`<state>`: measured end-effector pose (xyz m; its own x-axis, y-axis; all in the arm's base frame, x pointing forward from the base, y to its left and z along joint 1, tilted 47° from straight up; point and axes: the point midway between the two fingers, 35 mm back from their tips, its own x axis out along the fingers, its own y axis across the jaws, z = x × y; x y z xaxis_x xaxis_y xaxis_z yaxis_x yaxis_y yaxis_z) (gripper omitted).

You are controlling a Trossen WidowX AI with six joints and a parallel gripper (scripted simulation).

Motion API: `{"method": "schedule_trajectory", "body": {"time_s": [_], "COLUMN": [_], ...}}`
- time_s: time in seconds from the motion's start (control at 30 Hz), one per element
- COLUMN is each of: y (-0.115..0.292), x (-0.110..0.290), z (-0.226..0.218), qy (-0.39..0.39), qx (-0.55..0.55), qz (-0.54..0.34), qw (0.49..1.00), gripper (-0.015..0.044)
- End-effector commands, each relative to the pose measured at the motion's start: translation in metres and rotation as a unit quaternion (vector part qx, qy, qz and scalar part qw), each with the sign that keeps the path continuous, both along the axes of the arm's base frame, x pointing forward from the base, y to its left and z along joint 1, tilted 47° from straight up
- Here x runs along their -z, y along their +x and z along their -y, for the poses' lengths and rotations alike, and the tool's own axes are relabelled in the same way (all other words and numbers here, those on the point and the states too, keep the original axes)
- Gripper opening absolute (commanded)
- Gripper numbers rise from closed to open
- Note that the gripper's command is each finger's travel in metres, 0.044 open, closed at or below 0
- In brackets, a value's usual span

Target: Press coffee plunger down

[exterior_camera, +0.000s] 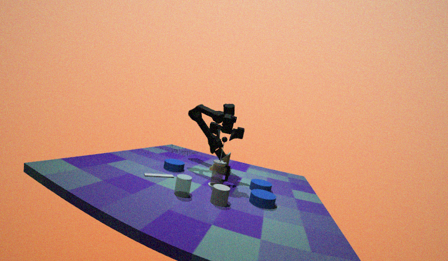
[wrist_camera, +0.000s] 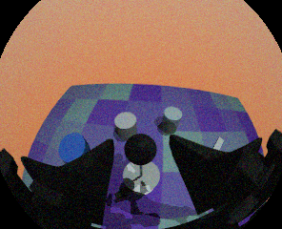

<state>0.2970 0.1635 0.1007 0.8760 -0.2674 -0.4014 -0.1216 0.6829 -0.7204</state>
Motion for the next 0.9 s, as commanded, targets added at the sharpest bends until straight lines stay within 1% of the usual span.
{"method": "schedule_trajectory", "body": {"time_s": [0.0,0.03,0.1,0.43,0.87], "y": [0.0,0.0,0.0,0.001,0.005], "x": [0.002,0.002,0.002,0.003,0.019], "z": [-0.001,-0.001,-0.001,0.0,0.012], "qy": [-0.001,-0.001,-0.001,-0.001,0.0], "qx": [-0.002,-0.002,-0.002,-0.002,-0.001], "qz": [-0.003,-0.003,-0.003,-0.003,-0.005], "qw": [1.0,1.0,1.0,1.0,1.0], "gripper": [0.0151,0.0125,0.0114,0.0114,0.0114]}}
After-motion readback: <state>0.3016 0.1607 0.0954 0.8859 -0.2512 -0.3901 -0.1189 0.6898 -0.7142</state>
